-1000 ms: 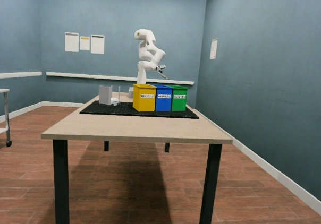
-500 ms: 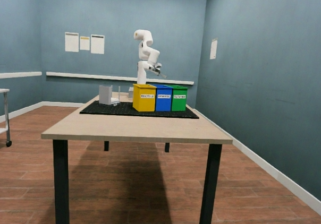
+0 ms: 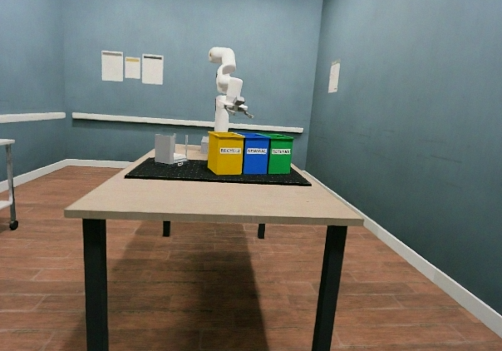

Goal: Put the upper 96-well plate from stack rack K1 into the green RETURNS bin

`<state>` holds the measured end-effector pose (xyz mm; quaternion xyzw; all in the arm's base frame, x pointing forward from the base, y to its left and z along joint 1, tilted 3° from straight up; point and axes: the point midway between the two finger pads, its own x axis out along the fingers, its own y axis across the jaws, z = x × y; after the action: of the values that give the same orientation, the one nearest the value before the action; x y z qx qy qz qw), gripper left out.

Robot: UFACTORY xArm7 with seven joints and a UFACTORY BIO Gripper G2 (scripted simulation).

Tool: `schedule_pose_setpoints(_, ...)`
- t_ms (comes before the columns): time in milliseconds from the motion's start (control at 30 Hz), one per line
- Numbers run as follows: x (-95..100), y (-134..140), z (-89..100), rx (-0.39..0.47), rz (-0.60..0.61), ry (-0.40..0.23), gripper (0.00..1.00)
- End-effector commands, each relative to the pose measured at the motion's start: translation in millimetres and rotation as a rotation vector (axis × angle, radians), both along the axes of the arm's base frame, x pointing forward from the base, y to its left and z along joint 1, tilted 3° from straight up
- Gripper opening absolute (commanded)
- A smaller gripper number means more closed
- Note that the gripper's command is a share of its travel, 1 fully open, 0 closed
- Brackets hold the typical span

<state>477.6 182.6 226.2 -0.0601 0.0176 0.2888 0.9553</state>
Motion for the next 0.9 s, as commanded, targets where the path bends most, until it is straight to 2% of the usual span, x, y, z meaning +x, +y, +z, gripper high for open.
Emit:
schedule_pose_setpoints(0, 9.3, -14, 4.5, 0.025, -0.056, -0.012, 0.37)
schedule_pose_setpoints(167, 18.9, -37, 8.6, 0.086, -0.210, -0.034, 0.37)
schedule_pose_setpoints(267, 20.8, -42, 9.4, 0.086, -0.211, -0.034, 0.37)
schedule_pose_setpoints(467, 28.9, -70, 13.2, 0.155, -0.397, -0.059, 0.37)
schedule_pose_setpoints(600, 34.3, -89, 15.7, 0.156, -0.400, -0.060, 0.37)
schedule_pose_setpoints(867, 34.8, -91, 15.9, 0.156, -0.400, -0.060, 0.37)
